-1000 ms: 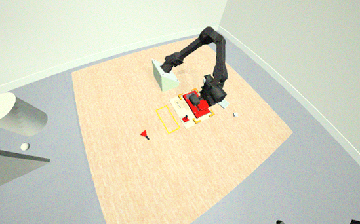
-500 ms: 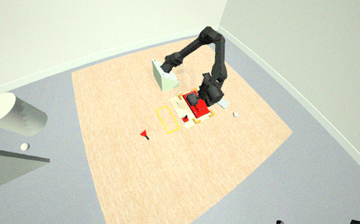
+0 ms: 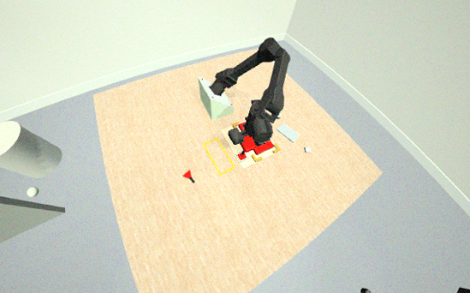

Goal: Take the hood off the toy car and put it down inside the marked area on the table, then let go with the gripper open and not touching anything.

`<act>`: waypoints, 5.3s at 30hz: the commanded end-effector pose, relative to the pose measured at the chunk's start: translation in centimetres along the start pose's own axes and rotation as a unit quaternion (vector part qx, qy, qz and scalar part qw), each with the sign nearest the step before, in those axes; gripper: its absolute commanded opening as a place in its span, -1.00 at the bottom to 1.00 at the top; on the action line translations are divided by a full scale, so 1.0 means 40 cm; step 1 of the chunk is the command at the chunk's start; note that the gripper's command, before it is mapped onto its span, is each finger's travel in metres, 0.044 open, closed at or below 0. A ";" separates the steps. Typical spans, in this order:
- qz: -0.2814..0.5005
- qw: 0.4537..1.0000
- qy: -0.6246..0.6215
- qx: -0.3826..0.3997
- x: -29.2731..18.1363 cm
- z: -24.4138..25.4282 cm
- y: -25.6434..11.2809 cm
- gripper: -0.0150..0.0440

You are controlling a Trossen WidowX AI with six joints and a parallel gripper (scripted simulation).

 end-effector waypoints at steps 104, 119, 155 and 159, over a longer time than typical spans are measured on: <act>0.002 1.000 0.000 0.012 -0.088 -0.324 0.124 -0.49; 0.002 1.000 0.000 0.013 -0.089 -0.322 0.147 -0.49; 0.002 1.000 -0.001 0.014 -0.094 -0.318 0.199 -0.49; 0.002 1.000 -0.001 0.014 -0.094 -0.318 0.201 -0.49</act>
Point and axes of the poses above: the point midway between the two fingers, 35 mm back from their tips, its own y axis out along the fingers, its own z axis across the jaws, x = y × z, the point moved 3 cm from there along -y, back along the fingers, and after that the axes turned 1 degree about -y, right-handed, at the moved point
